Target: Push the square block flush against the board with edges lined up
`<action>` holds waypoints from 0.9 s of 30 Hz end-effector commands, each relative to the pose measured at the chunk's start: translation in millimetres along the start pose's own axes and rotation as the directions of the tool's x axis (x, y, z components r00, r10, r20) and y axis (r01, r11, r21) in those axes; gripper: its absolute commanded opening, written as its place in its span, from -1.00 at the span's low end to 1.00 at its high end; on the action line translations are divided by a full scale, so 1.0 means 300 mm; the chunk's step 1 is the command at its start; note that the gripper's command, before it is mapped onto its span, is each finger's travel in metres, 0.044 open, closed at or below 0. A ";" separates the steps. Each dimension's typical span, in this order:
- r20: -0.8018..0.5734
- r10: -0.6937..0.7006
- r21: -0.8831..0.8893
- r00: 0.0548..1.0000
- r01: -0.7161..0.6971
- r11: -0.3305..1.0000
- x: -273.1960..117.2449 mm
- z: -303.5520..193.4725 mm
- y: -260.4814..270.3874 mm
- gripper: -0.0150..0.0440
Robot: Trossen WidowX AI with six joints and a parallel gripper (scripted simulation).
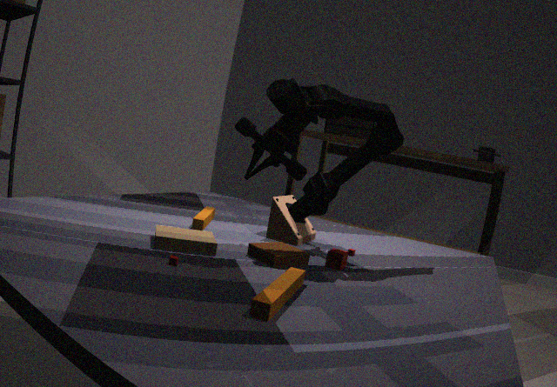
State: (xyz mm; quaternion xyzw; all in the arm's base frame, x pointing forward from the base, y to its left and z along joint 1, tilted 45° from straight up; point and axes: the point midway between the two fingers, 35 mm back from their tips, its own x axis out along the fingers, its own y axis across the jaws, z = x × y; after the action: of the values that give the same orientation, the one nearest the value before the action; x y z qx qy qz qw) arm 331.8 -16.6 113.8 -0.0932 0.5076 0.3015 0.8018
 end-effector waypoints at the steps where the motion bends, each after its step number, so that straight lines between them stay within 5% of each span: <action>1: -0.006 0.079 -0.089 0.997 -0.080 0.993 0.036 0.032 0.061 -0.49; 27: -0.115 0.519 -0.566 0.847 -0.485 0.667 0.172 0.162 0.506 -0.49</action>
State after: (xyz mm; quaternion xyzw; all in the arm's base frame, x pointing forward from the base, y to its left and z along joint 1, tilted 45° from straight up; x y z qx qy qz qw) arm 296.9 144.6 116.0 -0.1794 0.3794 0.6443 0.6393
